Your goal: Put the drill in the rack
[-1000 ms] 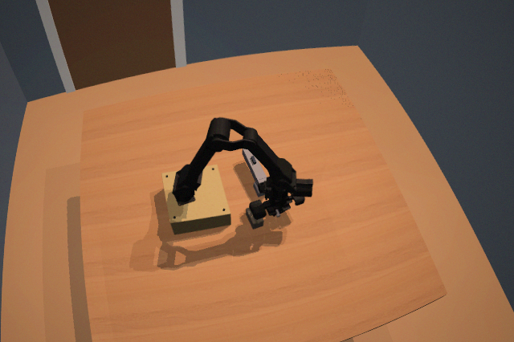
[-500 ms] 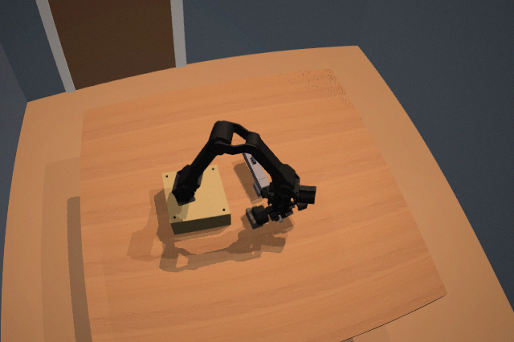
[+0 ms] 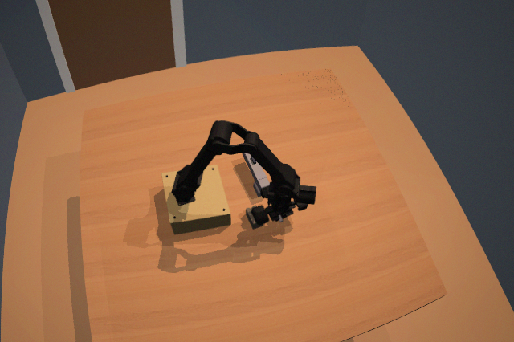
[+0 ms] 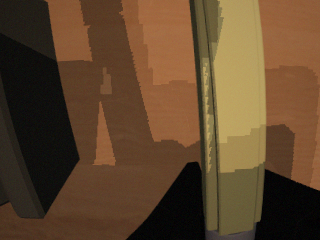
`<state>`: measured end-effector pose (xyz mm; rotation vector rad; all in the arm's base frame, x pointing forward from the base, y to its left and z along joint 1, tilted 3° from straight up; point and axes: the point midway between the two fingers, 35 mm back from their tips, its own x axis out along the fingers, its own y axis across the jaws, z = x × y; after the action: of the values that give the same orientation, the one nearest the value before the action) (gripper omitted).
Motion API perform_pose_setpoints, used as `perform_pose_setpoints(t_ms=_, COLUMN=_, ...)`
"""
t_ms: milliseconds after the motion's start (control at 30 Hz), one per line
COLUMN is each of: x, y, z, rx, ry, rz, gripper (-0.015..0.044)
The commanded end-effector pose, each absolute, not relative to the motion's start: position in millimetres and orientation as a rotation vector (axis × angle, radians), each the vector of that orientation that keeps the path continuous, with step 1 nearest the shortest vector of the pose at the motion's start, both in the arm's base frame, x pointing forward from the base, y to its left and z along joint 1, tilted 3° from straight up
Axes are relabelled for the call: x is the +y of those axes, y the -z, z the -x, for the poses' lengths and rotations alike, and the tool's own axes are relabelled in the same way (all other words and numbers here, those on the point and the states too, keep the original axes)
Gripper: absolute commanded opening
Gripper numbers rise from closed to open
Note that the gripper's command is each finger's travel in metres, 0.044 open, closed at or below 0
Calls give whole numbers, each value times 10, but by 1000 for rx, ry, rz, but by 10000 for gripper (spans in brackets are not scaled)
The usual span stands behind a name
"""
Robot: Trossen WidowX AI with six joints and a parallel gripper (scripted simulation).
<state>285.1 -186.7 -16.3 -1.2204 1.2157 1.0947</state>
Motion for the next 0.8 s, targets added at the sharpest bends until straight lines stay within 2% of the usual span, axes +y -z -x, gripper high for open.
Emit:
perform_pose_setpoints(t_ms=0, x=-1864, y=133, z=-2851, rx=1209, ry=-1097, rz=1223, gripper=0)
perform_pose_setpoints(t_ms=767, x=-1862, y=22, z=-2825, rx=1209, ry=-1097, rz=1223, gripper=0)
